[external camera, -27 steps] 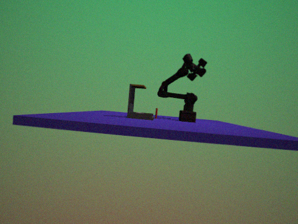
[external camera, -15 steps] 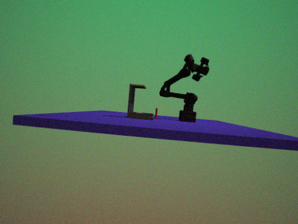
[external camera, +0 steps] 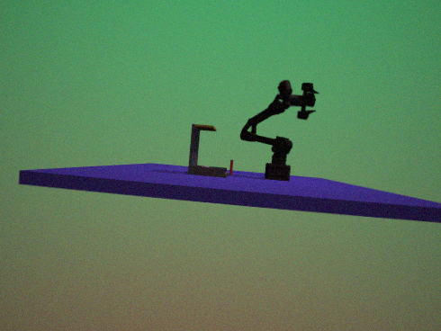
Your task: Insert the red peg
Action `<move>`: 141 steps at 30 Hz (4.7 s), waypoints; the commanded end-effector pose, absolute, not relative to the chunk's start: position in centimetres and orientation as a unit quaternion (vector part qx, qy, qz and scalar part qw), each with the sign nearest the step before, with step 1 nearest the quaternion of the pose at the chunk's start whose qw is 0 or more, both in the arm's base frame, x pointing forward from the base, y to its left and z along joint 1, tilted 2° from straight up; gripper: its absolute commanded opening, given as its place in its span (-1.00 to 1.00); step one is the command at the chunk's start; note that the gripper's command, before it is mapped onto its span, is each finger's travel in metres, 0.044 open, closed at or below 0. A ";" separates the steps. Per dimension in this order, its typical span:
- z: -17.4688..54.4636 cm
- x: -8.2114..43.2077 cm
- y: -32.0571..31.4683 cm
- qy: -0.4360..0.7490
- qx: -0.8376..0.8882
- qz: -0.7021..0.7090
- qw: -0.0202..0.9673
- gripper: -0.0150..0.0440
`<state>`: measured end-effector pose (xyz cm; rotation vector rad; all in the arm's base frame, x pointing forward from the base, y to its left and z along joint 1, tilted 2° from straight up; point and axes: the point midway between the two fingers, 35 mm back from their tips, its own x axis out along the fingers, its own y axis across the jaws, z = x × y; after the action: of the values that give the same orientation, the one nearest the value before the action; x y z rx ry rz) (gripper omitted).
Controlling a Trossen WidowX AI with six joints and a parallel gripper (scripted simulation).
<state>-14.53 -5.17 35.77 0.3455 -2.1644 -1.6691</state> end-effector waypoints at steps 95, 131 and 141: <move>19.8 10.7 24.9 0.090 0.337 -0.582 -0.735 1.00; 11.5 23.8 12.7 -0.002 0.803 -0.304 -0.512 1.00; 9.6 25.2 7.9 -0.069 0.880 -0.273 -0.383 1.00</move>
<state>25.02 9.20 10.34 3.8139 -0.2175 -1.2202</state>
